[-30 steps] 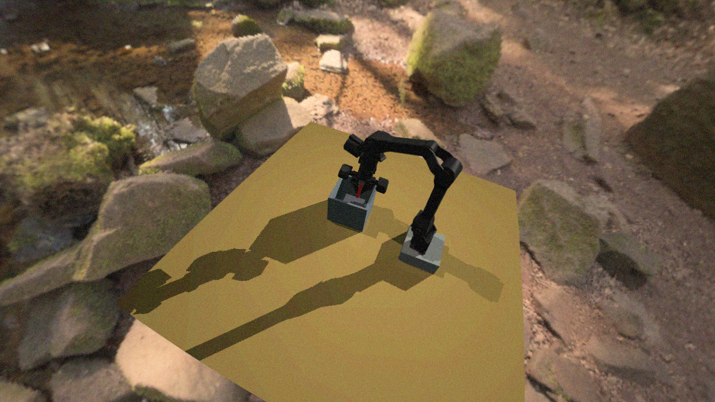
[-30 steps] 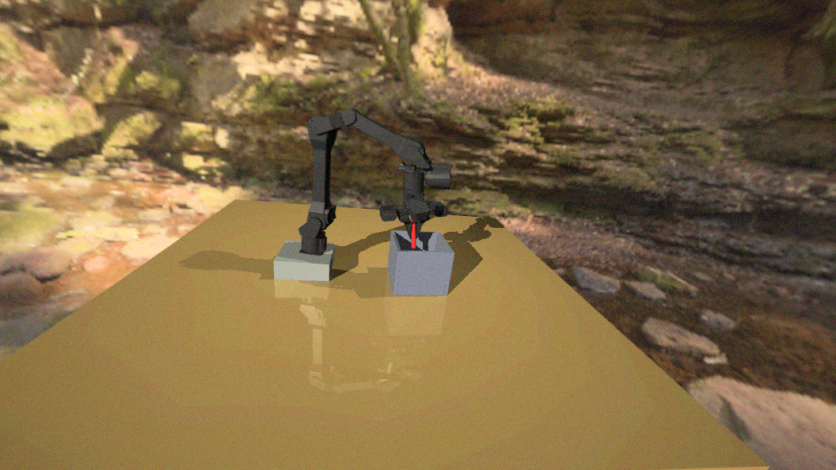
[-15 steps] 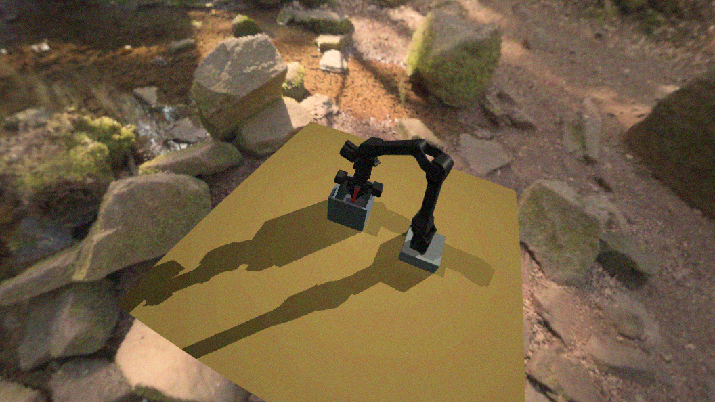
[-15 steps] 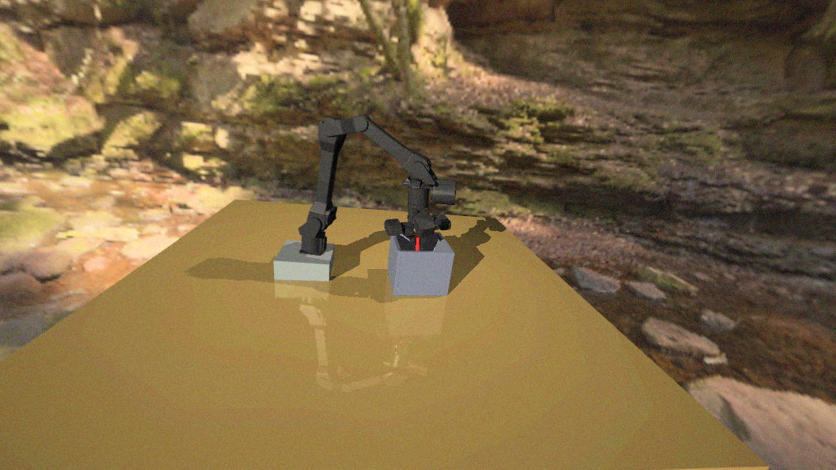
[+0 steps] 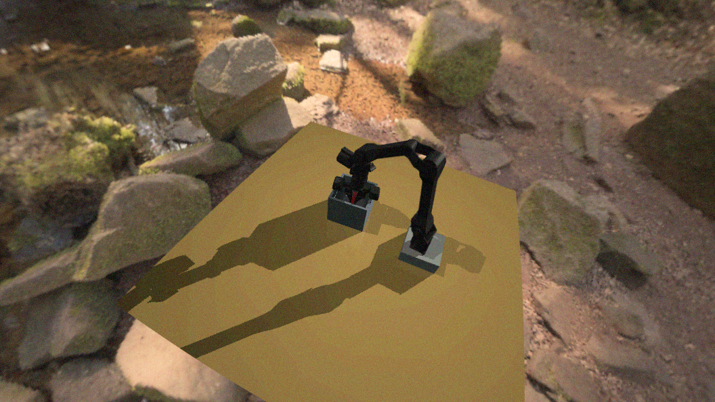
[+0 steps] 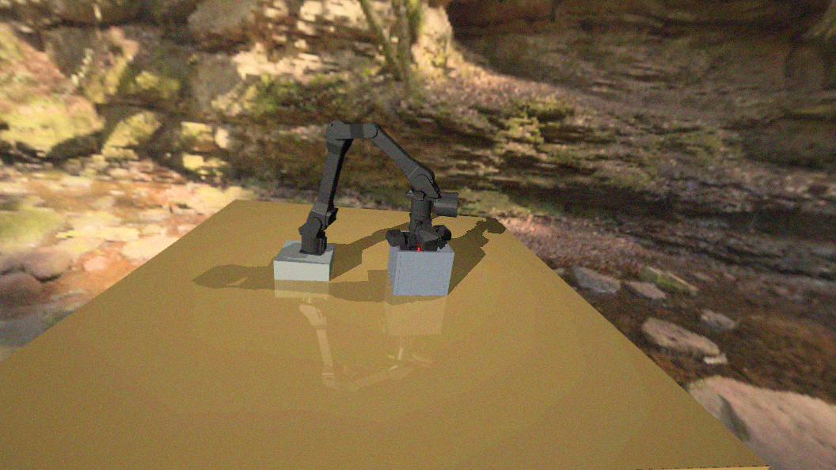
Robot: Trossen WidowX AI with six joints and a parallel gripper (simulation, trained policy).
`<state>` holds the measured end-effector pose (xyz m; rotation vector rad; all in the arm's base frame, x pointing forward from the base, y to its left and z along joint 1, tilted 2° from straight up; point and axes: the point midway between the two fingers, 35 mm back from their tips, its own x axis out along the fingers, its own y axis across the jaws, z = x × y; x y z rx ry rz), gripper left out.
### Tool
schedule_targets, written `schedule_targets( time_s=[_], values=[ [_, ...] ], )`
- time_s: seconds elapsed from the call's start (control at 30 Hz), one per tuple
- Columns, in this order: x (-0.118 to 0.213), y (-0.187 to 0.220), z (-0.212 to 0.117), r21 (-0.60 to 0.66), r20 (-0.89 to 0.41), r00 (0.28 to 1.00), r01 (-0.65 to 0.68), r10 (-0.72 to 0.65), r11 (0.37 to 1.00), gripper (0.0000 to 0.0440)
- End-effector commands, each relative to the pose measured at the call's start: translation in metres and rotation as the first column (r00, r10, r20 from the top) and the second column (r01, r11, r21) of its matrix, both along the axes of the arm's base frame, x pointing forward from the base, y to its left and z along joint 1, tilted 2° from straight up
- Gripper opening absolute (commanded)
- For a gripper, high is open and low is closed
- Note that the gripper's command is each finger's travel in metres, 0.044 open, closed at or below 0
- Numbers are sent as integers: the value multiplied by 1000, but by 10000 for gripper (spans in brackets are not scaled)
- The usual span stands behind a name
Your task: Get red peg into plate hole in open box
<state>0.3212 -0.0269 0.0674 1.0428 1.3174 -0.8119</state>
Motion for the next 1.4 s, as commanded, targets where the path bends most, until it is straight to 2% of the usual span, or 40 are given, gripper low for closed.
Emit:
schedule_targets(
  time_s=[0.0,0.1,0.57,1.0,1.07,1.23,1.37],
  values=[
    [-1,0,-12,-2,-28,999,-20,20,1000,72],
    [-2,0,-16,1,-46,999,-26,26,1000,131],
    [4,-1,6,119,-68,998,9,-1,993,206],
    [10,-5,37,224,-46,998,49,-39,973,248],
    [11,-6,42,236,-39,998,53,-45,970,246],
    [16,-9,53,259,-12,999,52,-50,964,187],
    [22,-11,61,274,21,999,39,-47,961,170]
  ],
)
